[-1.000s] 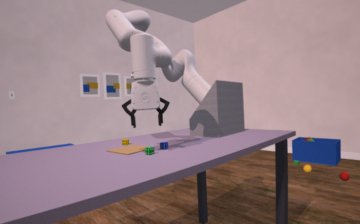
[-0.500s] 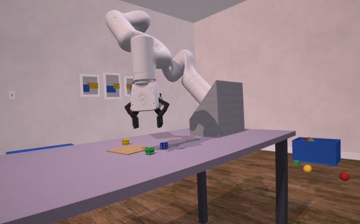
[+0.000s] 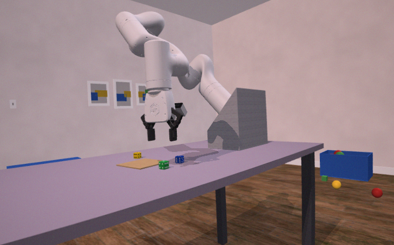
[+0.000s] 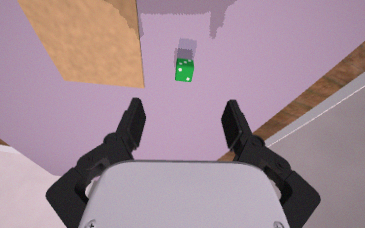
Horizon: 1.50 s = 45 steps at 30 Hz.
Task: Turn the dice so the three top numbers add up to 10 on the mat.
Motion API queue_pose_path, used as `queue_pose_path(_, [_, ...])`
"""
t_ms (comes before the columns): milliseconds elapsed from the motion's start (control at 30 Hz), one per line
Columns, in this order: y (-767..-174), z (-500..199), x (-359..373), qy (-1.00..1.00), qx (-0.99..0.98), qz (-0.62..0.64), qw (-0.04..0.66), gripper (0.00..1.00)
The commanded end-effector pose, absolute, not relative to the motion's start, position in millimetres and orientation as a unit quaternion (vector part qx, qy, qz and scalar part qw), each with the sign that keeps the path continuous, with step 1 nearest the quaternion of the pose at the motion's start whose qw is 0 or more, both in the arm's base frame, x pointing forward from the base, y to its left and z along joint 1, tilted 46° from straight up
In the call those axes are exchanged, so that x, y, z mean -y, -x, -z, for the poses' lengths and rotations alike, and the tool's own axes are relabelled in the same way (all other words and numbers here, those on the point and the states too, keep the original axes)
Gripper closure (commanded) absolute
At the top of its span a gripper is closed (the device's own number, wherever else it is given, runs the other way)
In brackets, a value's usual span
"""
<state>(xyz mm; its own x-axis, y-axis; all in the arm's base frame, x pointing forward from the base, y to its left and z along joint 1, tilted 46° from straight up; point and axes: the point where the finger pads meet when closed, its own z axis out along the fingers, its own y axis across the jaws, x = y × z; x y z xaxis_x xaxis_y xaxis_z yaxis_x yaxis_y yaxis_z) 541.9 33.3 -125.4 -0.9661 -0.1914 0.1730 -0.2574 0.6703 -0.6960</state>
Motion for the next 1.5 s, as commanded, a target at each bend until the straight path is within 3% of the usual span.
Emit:
queue_pose_path(0, [-542.5, 125.0, -33.9, -0.115, 0.914, -0.387, 0.037, 0.00])
queue_pose_path(33, [-542.5, 125.0, -33.9, -0.115, 0.914, -0.387, 0.037, 0.58])
queue_pose_path(1467, [-542.6, 125.6, -33.2, -0.115, 0.914, -0.387, 0.037, 0.58])
